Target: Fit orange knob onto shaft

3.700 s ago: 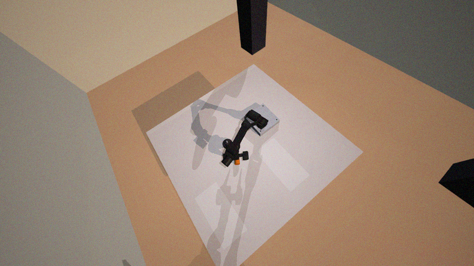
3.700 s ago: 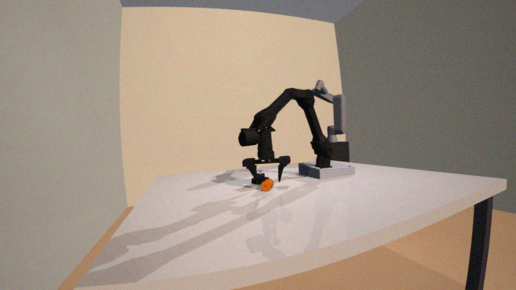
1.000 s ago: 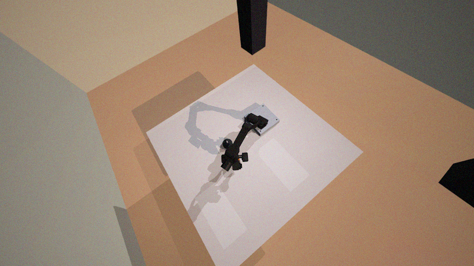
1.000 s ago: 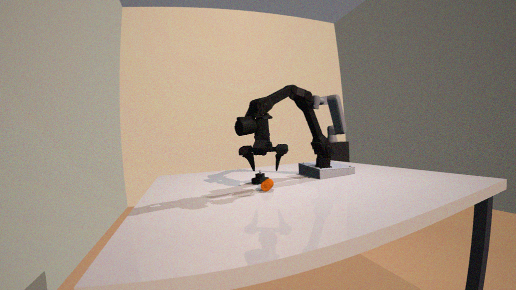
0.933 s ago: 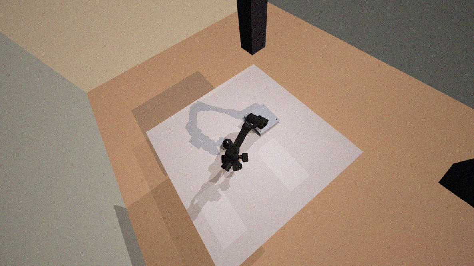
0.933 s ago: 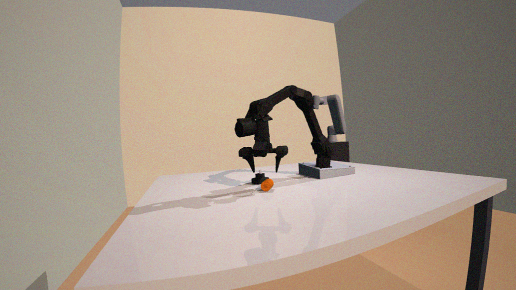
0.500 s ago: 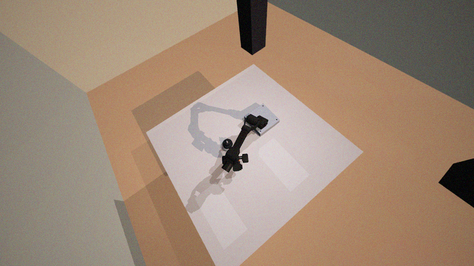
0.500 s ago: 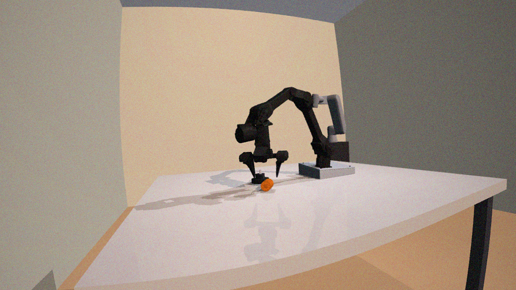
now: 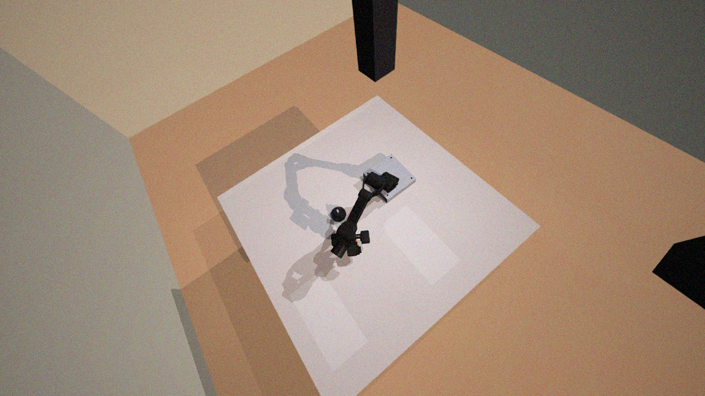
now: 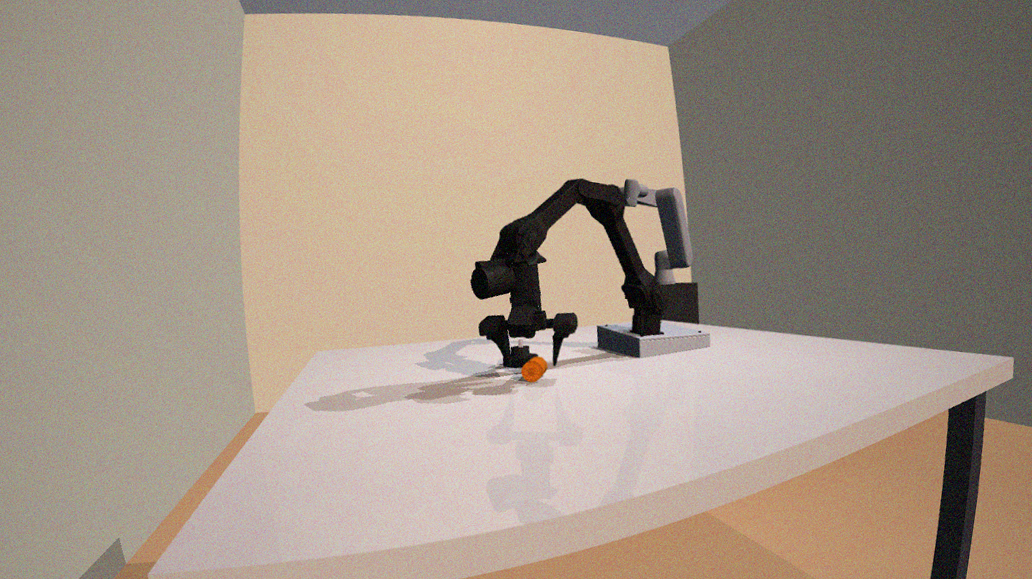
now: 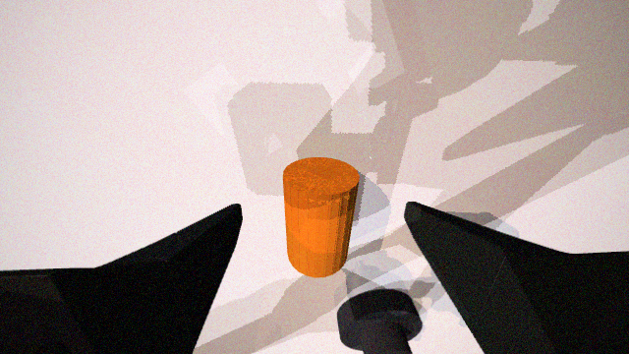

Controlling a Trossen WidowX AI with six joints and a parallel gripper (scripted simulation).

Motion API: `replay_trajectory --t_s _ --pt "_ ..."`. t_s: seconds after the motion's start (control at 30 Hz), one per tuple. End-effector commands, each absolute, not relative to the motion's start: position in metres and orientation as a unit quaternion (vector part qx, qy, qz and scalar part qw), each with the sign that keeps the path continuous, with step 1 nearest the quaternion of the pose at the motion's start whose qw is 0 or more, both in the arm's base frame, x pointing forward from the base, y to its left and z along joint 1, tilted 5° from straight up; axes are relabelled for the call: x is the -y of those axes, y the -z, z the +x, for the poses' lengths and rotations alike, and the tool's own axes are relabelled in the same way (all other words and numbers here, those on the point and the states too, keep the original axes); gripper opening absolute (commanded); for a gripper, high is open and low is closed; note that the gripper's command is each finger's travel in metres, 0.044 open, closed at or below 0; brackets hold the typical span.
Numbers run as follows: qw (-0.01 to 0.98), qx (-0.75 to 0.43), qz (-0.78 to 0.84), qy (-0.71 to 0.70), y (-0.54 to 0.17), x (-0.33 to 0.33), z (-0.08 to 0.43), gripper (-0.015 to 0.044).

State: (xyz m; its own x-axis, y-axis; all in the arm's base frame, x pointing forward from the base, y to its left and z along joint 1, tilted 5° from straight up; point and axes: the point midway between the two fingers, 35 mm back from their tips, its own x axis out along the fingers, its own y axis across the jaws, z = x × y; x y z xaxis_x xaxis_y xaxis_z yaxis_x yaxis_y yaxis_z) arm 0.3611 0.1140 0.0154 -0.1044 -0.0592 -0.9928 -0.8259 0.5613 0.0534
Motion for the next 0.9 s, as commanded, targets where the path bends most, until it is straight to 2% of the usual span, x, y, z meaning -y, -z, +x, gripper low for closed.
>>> replay_trajectory --t_s 0.0,0.23,0.5,0.87 --pt "0.576 -0.671 -0.331 -0.33 -0.0042 -0.1139 0.358 0.044" --pt "0.576 -0.671 -0.331 -0.33 0.003 -0.1145 0.3575 0.044" --pt "0.576 -0.671 -0.331 -0.33 0.003 -0.1145 0.3575 0.024" --pt "0.576 -0.671 -0.331 -0.33 0.003 -0.1145 0.3575 0.0227"
